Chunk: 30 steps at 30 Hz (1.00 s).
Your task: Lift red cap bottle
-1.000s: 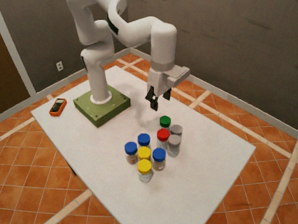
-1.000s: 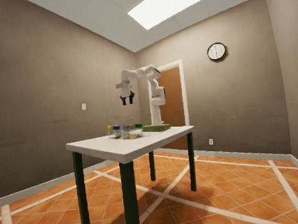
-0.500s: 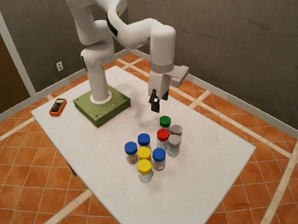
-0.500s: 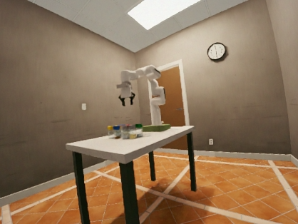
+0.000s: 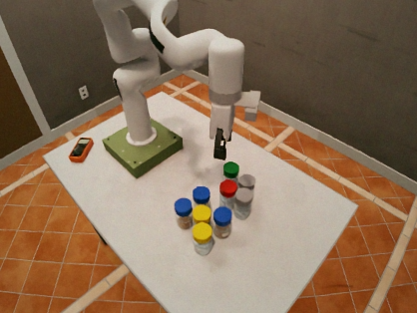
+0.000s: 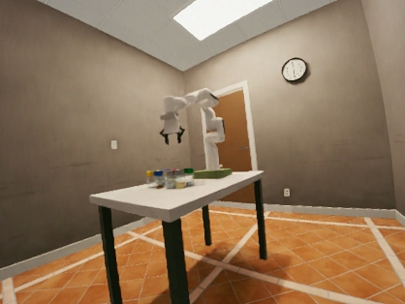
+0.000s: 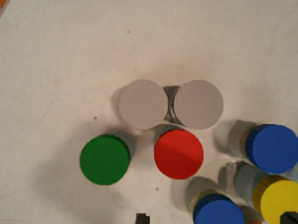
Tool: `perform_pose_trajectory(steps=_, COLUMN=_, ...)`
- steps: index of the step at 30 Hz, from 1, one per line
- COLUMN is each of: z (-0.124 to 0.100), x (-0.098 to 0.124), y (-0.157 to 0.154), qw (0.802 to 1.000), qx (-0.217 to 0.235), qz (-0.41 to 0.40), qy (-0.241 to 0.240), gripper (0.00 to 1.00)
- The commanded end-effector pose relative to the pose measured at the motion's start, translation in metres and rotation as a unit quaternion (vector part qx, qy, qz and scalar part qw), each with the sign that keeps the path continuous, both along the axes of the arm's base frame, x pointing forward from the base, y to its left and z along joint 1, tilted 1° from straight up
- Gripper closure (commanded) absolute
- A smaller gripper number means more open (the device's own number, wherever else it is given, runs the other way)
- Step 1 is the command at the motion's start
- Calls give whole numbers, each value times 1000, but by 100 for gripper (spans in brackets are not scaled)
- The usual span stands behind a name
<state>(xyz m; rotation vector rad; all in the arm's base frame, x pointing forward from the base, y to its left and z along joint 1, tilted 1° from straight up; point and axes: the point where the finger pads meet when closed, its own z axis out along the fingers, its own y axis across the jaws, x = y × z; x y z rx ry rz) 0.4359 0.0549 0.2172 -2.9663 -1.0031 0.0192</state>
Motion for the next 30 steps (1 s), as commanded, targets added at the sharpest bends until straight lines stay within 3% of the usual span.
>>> perform_pose_trajectory(steps=1, z=-1, x=1, y=-1, qw=999, qx=0, qz=46, qy=-3, gripper=21)
perform_pose_trajectory(steps=7, z=-5, x=1, y=-3, qw=991, qx=2, qz=131, qy=-5, gripper=21)
perform_pose_trajectory(steps=14, z=-5, x=1, y=-3, qw=991, qx=2, qz=131, qy=-5, gripper=21)
perform_pose_trajectory(steps=24, z=-65, x=5, y=0, qw=993, qx=-1, qz=121, qy=-6, gripper=21)
perform_pose_trajectory(steps=30, z=-65, x=5, y=0, qw=993, qx=-1, qz=121, qy=-6, gripper=21)
